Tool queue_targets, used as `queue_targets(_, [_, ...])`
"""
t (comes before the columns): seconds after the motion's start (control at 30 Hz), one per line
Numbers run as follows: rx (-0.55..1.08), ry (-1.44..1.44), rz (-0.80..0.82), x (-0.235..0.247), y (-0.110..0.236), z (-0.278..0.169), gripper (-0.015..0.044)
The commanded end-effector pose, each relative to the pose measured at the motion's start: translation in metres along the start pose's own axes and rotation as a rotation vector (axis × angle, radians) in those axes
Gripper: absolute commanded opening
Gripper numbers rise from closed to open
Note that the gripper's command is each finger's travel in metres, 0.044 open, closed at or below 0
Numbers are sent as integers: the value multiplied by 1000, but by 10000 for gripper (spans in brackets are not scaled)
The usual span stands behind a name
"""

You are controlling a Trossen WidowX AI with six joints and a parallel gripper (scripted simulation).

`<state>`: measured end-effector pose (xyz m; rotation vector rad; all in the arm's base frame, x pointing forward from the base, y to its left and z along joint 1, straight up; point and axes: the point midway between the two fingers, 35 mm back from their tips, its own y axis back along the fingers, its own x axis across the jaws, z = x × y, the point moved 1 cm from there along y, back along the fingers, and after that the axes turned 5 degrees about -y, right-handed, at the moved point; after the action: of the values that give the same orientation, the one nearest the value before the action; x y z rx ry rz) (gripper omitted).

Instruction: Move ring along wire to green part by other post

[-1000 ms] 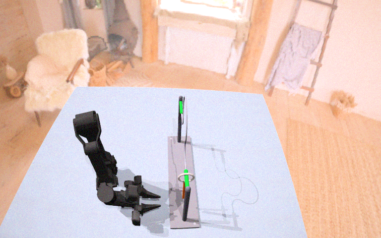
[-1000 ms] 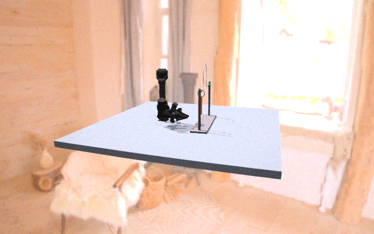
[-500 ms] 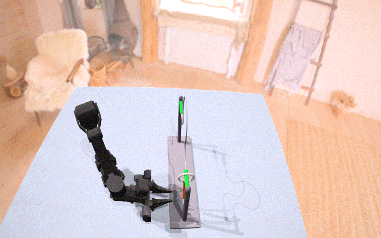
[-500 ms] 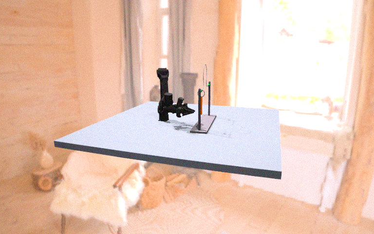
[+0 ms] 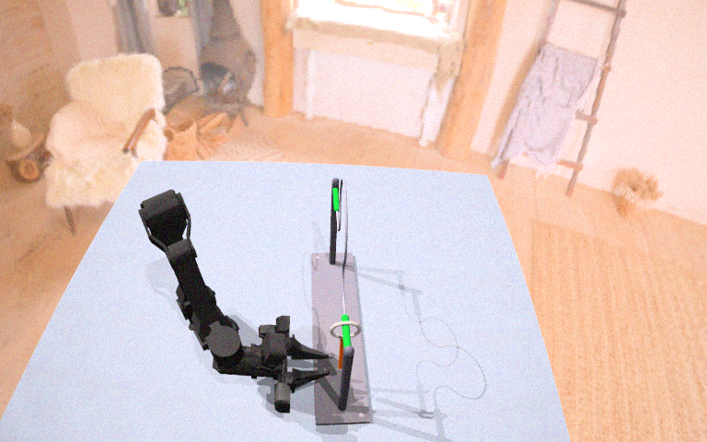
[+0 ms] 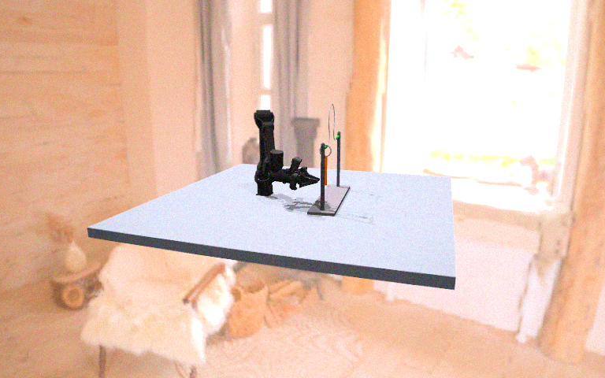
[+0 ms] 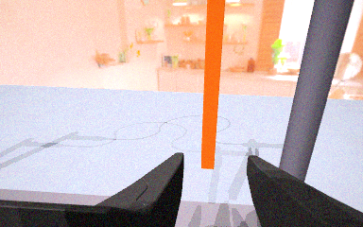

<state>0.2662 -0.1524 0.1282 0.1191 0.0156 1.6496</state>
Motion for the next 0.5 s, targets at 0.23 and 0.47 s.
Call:
queue_targets(0.23, [-1,-4,-2,-2,-18,1,160])
queue_targets(0.47, [-2,-4,-2,-1,-29,1,160])
